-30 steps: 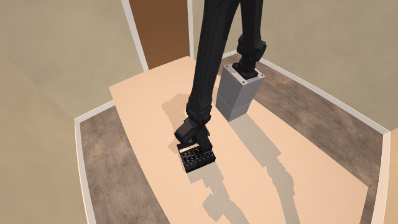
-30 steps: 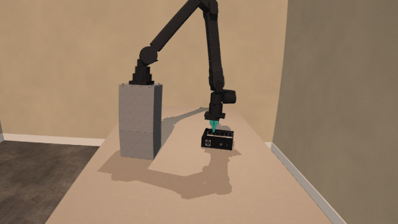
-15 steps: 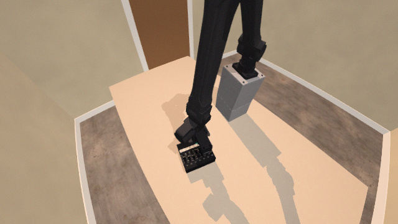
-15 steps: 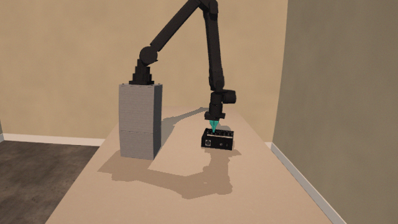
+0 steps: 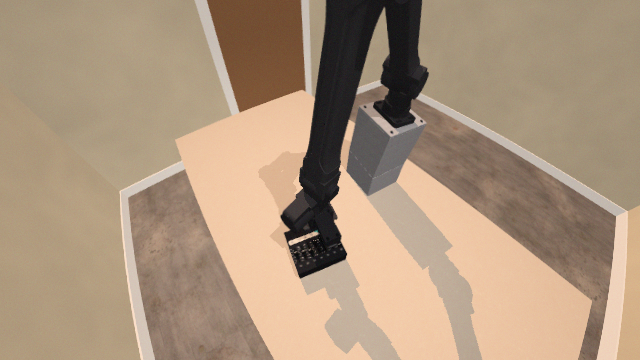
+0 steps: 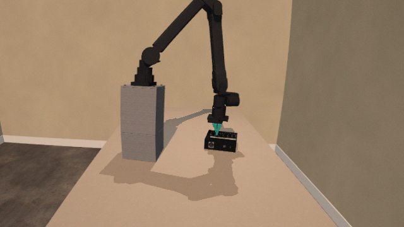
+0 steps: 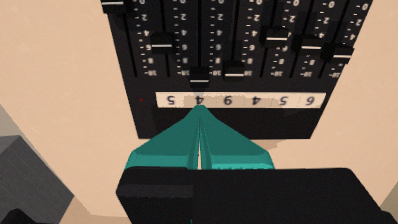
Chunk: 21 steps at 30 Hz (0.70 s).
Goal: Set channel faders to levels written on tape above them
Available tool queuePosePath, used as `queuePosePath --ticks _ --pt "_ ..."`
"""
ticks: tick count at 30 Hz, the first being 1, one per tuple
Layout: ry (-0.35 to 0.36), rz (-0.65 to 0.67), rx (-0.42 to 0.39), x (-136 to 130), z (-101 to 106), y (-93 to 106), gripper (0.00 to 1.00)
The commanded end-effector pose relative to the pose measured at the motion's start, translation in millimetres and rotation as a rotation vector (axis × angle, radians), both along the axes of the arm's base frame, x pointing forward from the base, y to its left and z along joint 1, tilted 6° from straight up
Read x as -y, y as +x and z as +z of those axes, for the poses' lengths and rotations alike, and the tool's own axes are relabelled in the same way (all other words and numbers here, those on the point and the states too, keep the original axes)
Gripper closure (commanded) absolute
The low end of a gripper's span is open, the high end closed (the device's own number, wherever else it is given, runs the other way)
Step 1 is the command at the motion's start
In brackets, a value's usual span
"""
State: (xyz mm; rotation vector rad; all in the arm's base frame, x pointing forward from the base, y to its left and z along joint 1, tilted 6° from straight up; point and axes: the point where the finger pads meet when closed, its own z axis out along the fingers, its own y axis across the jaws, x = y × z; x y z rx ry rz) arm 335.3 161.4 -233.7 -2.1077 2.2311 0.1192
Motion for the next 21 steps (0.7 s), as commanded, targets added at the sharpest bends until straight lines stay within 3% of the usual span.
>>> queuePosePath --ticks 1,21 --pt "0.008 0.003 0.012 -3.5 -4.5 5.0 1.0" --pt "0.008 0.003 0.01 -5.0 -6.7 3.6 1.0"
